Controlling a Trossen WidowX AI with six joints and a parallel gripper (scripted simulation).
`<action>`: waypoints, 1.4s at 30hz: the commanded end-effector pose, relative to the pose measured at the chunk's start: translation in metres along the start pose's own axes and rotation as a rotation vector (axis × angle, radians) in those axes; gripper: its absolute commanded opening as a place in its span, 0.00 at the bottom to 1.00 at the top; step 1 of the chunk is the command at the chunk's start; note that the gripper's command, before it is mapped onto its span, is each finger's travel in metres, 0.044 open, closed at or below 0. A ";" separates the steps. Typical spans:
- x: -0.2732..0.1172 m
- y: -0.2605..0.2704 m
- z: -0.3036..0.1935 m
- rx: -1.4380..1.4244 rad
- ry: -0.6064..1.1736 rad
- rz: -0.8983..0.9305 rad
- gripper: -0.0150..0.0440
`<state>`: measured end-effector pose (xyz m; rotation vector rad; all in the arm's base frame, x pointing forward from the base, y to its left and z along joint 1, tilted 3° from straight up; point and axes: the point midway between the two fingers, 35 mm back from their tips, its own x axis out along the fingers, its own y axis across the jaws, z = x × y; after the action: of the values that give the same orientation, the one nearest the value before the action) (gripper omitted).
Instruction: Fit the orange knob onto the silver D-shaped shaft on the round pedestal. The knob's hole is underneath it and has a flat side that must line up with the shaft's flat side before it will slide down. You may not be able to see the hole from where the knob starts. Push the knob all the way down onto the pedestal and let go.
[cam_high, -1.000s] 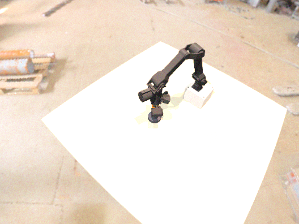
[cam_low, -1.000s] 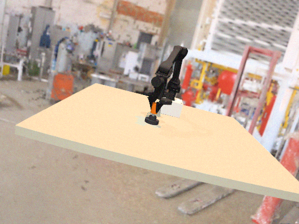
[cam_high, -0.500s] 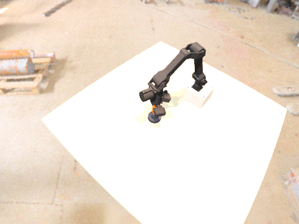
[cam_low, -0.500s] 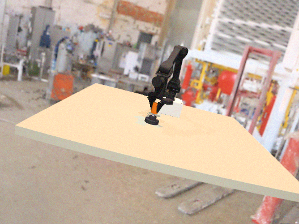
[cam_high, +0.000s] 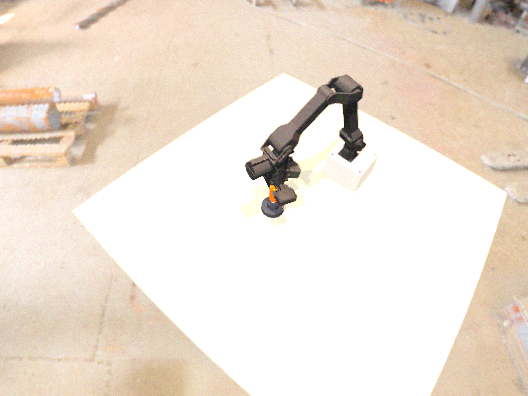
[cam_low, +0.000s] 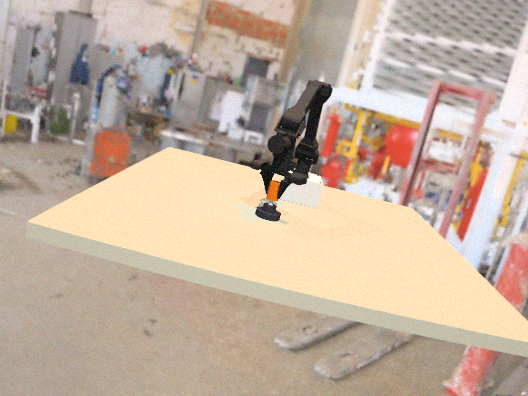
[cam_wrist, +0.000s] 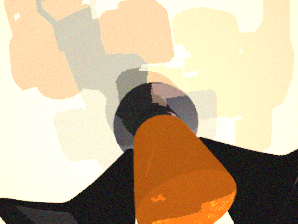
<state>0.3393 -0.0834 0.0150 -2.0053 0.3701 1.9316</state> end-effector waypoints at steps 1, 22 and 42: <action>-0.005 -0.001 -0.004 -0.043 0.014 -0.004 0.25; 0.000 -0.003 -0.009 -0.043 0.015 -0.005 0.25; -0.005 -0.001 -0.003 0.760 0.012 -0.010 0.25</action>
<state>0.3428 -0.0842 0.0153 -1.6112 0.8256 1.5707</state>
